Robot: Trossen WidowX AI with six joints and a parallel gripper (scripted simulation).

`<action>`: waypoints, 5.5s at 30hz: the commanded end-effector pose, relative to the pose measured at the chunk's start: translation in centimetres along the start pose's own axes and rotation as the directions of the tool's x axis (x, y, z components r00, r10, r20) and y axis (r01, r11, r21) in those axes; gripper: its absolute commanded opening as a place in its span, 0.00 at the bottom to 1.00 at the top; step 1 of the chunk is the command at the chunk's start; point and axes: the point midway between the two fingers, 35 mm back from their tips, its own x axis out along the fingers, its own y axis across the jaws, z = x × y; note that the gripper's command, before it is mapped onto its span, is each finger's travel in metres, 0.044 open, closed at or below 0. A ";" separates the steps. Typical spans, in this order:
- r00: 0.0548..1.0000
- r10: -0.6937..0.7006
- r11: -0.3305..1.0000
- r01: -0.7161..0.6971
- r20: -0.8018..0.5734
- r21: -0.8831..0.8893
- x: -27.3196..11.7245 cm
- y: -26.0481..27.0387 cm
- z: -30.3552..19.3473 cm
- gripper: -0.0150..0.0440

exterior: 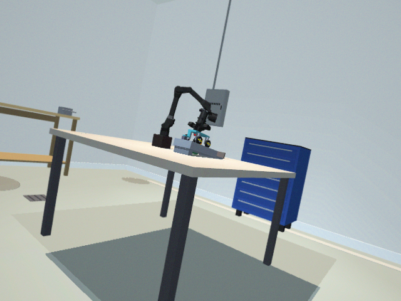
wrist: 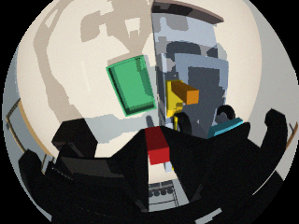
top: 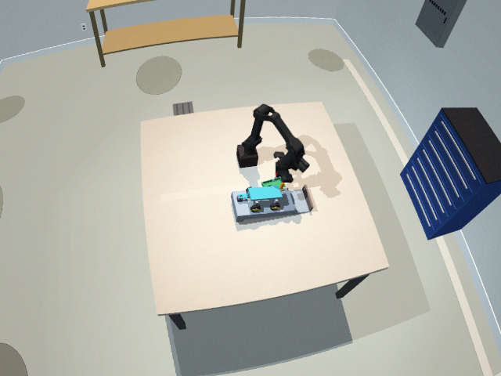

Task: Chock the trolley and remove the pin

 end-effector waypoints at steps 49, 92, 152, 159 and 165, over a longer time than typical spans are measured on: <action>0.966 -0.021 0.131 0.257 0.256 -0.958 -0.1 0.0 -0.5 0.25; 0.887 0.022 -0.138 0.459 0.461 -0.878 5.1 2.3 2.4 0.25; 0.888 0.023 -0.138 0.458 0.460 -0.878 9.5 2.2 1.9 0.58; 0.888 0.023 -0.138 0.458 0.460 -0.878 10.0 2.1 1.6 0.58; 0.888 0.023 -0.138 0.458 0.459 -0.878 10.4 2.1 1.4 0.58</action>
